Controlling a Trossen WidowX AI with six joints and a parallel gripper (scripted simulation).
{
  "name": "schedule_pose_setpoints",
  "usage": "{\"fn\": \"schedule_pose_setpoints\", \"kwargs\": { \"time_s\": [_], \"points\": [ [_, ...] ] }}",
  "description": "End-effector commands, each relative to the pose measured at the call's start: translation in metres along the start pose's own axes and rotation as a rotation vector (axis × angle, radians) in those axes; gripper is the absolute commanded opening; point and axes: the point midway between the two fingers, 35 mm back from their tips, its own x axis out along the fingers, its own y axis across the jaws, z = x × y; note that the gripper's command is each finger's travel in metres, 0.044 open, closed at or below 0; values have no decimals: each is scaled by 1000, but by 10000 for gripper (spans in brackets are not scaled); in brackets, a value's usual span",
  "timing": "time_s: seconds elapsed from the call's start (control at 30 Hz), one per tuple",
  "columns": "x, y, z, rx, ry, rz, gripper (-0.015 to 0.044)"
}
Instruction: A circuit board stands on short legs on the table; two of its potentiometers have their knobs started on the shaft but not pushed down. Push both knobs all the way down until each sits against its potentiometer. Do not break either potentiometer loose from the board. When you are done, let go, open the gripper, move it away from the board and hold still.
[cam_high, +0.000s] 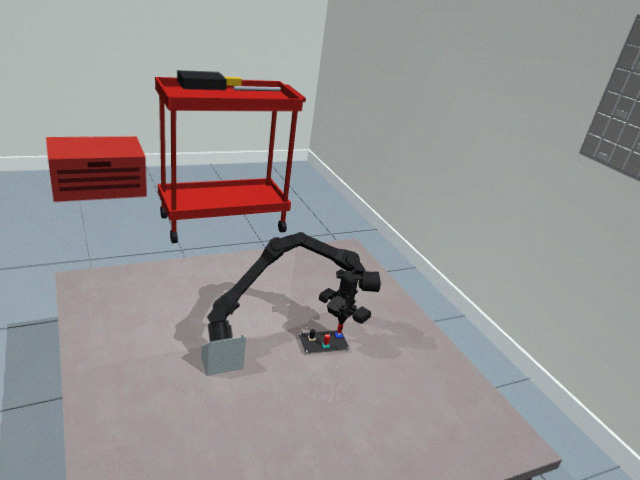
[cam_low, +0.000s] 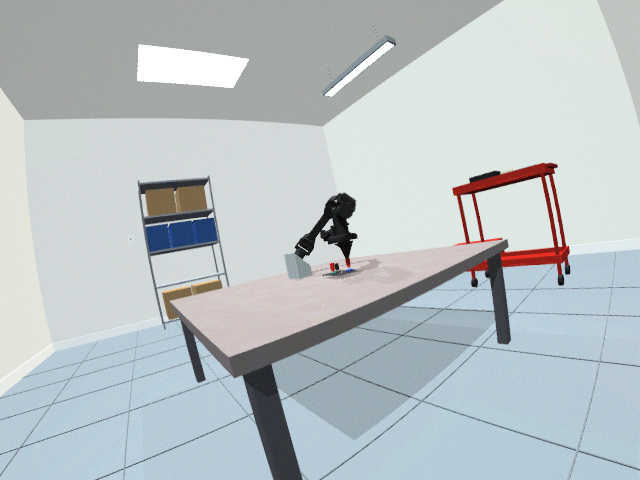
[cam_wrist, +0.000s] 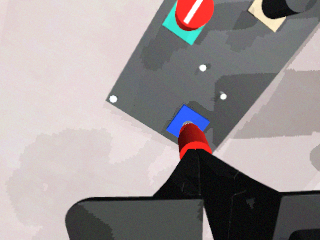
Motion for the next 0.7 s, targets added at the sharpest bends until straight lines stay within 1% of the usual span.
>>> {"fn": "schedule_pose_setpoints", "kwargs": {
  "time_s": [0.0, 0.67],
  "points": [
    [2, -1, 0, 3, 1, -4, 0],
    [6, -1, 0, 3, 1, -4, 0]
  ]
}}
